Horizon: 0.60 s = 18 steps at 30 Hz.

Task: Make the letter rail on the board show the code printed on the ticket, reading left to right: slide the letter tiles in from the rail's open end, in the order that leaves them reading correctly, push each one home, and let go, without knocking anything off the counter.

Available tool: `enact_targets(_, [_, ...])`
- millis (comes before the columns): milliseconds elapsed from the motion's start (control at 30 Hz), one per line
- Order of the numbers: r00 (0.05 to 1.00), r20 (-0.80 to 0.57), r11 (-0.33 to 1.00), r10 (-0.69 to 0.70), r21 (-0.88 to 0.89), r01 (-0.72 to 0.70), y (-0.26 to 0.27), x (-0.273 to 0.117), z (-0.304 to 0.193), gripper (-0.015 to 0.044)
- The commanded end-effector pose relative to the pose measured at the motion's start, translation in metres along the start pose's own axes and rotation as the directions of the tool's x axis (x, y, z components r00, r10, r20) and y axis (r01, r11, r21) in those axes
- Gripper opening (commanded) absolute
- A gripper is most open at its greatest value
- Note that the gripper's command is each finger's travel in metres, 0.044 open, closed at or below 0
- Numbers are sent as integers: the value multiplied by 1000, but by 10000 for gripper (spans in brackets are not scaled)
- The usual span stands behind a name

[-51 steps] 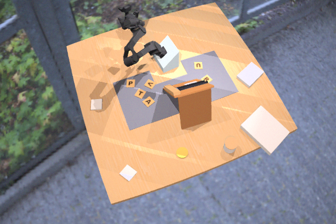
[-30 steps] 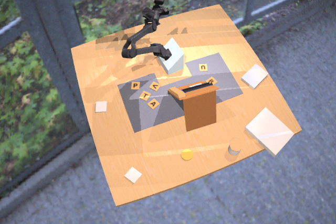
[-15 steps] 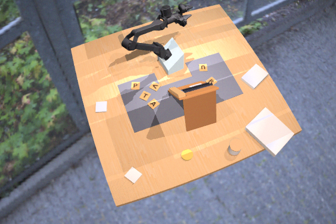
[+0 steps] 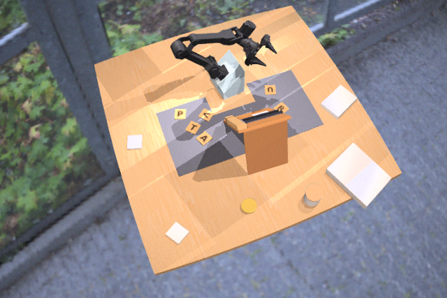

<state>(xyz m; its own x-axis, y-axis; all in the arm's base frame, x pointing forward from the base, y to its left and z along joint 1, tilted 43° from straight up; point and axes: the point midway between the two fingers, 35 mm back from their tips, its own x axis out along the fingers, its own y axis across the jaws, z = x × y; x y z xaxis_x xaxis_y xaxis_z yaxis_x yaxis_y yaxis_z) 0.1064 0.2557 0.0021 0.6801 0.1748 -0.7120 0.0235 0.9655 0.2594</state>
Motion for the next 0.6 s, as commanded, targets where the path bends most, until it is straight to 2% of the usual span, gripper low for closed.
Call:
enact_targets(0, [974,169,976,-148,-135,172,-26,16,32,440])
enact_targets(167, [861,361,843,-359,-272,465,-72,30,76,440])
enact_targets(333, [701,505,605,-504,-373,704,-113,32,114,440])
enact_targets(400, [677,523,564,-517,-387,729,-117,32,119,440])
enact_targets(567, [677,523,564,-517,-387,729,-117,32,119,440])
